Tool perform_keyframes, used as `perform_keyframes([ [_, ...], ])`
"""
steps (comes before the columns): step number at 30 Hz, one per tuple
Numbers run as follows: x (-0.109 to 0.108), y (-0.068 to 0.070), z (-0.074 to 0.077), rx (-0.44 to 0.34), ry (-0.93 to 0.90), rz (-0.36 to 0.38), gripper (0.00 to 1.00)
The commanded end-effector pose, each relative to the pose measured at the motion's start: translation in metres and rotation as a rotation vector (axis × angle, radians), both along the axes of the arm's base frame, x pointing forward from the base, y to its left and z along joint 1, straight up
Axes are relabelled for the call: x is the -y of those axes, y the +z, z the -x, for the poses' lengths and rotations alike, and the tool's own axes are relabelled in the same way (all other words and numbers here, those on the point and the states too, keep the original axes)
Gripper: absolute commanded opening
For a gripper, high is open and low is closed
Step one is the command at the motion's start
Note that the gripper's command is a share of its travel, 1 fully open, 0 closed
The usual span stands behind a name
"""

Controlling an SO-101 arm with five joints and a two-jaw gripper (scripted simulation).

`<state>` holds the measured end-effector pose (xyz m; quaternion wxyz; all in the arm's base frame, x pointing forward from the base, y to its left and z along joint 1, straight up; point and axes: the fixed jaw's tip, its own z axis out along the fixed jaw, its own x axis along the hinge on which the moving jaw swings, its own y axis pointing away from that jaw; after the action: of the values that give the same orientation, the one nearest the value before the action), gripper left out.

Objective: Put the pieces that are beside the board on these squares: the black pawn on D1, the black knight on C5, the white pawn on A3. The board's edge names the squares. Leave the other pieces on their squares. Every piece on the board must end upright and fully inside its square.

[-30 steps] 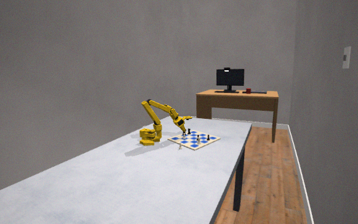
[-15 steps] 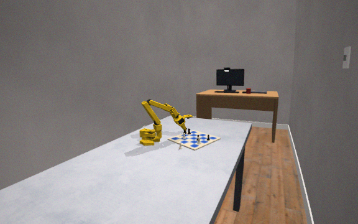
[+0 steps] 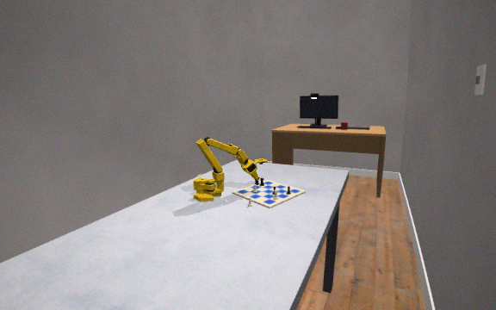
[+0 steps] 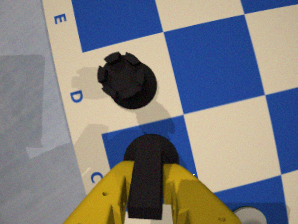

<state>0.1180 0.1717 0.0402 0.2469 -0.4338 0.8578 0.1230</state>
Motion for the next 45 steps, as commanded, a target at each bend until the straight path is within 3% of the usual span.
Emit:
perform_keyframes([
  [1, 0.003, -0.005, 0.000, -0.006, -0.001, 0.013, 0.00],
  [11, 0.003, -0.007, 0.000, -0.006, -0.001, 0.013, 0.00],
  [20, 0.008, -0.017, 0.004, -0.006, -0.001, 0.014, 0.00],
  [45, 0.008, -0.015, 0.004, -0.006, -0.001, 0.014, 0.00],
])
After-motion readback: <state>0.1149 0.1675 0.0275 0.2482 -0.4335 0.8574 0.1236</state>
